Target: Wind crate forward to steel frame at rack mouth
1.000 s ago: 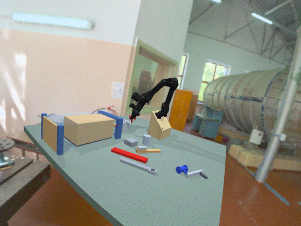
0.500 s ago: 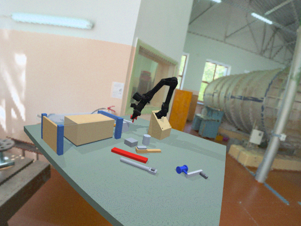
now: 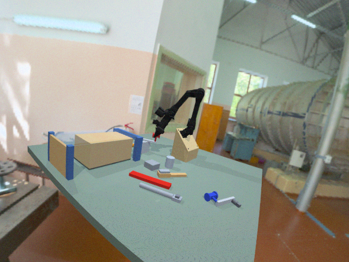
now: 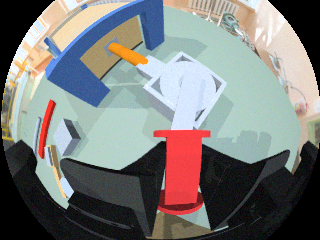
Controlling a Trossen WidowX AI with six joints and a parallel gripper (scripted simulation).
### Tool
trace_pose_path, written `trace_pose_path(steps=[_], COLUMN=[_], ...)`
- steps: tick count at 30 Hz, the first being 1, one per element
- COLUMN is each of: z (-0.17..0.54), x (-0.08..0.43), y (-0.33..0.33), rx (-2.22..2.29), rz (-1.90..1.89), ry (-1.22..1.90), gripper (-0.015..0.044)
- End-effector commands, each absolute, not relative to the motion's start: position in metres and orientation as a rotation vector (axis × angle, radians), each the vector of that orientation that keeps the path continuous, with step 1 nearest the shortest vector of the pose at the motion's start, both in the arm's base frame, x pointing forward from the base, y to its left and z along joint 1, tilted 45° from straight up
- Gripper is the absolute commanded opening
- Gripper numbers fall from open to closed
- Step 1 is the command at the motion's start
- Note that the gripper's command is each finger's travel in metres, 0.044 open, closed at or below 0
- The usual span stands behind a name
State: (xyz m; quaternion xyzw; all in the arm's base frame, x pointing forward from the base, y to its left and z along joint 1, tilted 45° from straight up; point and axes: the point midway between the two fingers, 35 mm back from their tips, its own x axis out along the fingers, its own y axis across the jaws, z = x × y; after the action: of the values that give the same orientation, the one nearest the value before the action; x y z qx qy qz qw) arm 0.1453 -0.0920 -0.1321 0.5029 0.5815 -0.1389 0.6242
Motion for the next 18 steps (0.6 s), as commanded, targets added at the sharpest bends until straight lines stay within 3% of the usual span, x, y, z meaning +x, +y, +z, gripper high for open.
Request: trace_pose_path(steps=[1,18], z=[-0.138,-0.15], x=[0.134,0.115], y=[-0.096,-0.109], rx=[1.142,1.14], rz=[-0.341,-0.343], ry=[1.357,1.358], gripper=[0.0,0.0])
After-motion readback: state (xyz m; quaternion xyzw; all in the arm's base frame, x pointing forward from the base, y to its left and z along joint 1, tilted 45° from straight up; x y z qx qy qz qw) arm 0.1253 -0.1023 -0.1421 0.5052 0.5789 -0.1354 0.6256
